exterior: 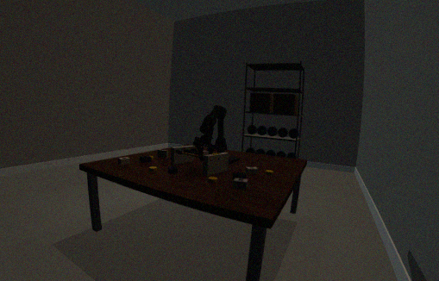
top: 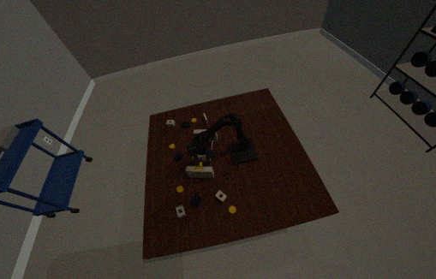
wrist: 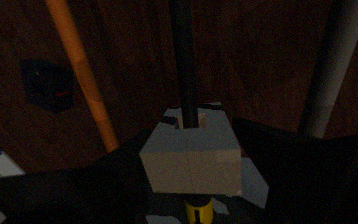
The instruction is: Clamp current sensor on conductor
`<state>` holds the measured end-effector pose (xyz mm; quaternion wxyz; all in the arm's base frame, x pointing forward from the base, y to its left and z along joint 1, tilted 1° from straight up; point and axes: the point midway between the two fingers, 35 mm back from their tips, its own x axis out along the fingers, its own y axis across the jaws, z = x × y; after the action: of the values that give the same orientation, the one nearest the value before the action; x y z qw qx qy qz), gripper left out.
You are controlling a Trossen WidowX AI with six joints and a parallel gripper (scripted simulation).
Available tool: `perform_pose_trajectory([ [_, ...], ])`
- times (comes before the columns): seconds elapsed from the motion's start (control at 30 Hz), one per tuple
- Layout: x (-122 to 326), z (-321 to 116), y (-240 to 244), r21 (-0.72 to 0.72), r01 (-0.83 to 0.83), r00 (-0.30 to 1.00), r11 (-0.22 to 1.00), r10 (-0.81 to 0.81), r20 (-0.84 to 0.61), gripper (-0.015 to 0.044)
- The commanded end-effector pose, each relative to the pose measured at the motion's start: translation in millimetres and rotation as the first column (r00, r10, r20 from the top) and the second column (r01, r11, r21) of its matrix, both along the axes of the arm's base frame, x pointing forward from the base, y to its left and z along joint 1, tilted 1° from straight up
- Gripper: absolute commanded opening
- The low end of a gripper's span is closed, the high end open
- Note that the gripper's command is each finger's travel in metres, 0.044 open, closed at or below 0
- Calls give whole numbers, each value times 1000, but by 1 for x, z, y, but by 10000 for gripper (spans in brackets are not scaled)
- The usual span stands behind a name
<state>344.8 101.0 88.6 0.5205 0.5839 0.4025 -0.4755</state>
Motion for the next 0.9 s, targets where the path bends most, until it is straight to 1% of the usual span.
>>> perform_pose_trajectory([
  [0.0,0,0,0,0,0,1000,1000,0,-1,440],
  [0.3,0,3,0,0,0,1000,1000,0,1,440],
  [0.37,-3,24,1,0,1,1000,1000,-1,11,440],
  [0.47,-17,75,2,0,3,999,1000,-3,34,440],
  [0.53,-25,96,1,0,4,999,1000,-4,43,440],
  [0.87,-26,98,1,0,4,999,1000,-4,44,440],
])
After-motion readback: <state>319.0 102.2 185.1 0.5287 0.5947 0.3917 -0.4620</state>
